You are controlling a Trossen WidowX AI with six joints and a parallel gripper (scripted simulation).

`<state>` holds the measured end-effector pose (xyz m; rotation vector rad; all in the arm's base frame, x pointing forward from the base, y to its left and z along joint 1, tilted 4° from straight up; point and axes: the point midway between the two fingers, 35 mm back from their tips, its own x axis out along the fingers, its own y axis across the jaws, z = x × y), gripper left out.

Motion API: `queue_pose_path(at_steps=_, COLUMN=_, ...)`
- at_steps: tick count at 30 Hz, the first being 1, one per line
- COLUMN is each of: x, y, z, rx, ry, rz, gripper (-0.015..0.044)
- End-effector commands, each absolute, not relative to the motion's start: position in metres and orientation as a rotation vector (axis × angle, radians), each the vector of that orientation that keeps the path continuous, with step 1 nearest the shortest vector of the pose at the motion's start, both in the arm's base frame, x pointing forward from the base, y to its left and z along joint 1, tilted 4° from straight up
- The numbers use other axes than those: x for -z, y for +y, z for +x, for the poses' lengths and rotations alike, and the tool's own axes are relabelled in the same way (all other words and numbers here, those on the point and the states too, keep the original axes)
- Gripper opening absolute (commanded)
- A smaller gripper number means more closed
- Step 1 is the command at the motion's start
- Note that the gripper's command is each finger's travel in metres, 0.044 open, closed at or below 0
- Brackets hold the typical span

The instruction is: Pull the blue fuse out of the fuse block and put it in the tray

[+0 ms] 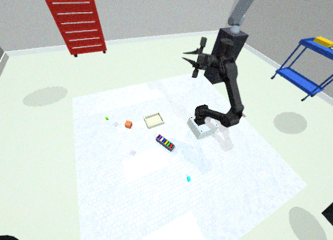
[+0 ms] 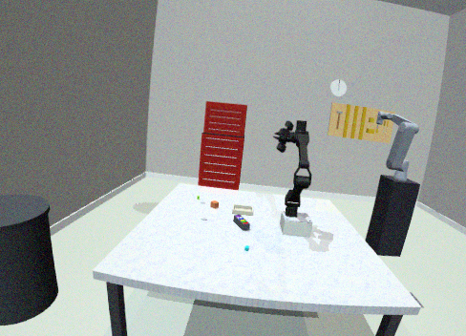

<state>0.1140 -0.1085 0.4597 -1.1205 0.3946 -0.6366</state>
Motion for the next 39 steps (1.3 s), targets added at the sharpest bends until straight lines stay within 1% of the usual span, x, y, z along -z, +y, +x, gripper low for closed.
queue_pose_path(at_steps=1, x=-0.428, y=-0.148, z=0.137, rx=0.502, ry=0.382, rz=-0.867, gripper=0.0072)
queue_pose_path(at_steps=6, x=-0.377, y=-0.174, z=0.183, rx=0.328, ry=0.444, rz=-0.613, gripper=0.0072)
queue_pose_path(at_steps=10, x=-0.333, y=-0.176, z=0.224, rx=0.198, ry=0.535, rz=-0.461, gripper=0.0072)
queue_pose_path(at_steps=16, x=-0.258, y=-0.148, z=0.282, rx=0.019, ry=0.73, rz=-0.291, gripper=0.0072)
queue_pose_path(at_steps=21, x=-0.195, y=-0.105, z=0.314, rx=-0.098, ry=0.921, rz=-0.226, gripper=0.0072)
queue_pose_path(at_steps=27, x=-0.12, y=-0.043, z=0.325, rx=-0.229, ry=1.183, rz=-0.258, gripper=0.0072)
queue_pose_path(at_steps=33, x=-0.05, y=0.02, z=0.305, rx=-0.327, ry=1.447, rz=-0.402, gripper=0.0072)
queue_pose_path(at_steps=35, x=-0.038, y=0.033, z=0.297, rx=-0.34, ry=1.492, rz=-0.441, gripper=0.0072)
queue_pose_path(at_steps=39, x=-0.037, y=0.035, z=0.296, rx=-0.341, ry=1.497, rz=-0.446, gripper=0.0072)
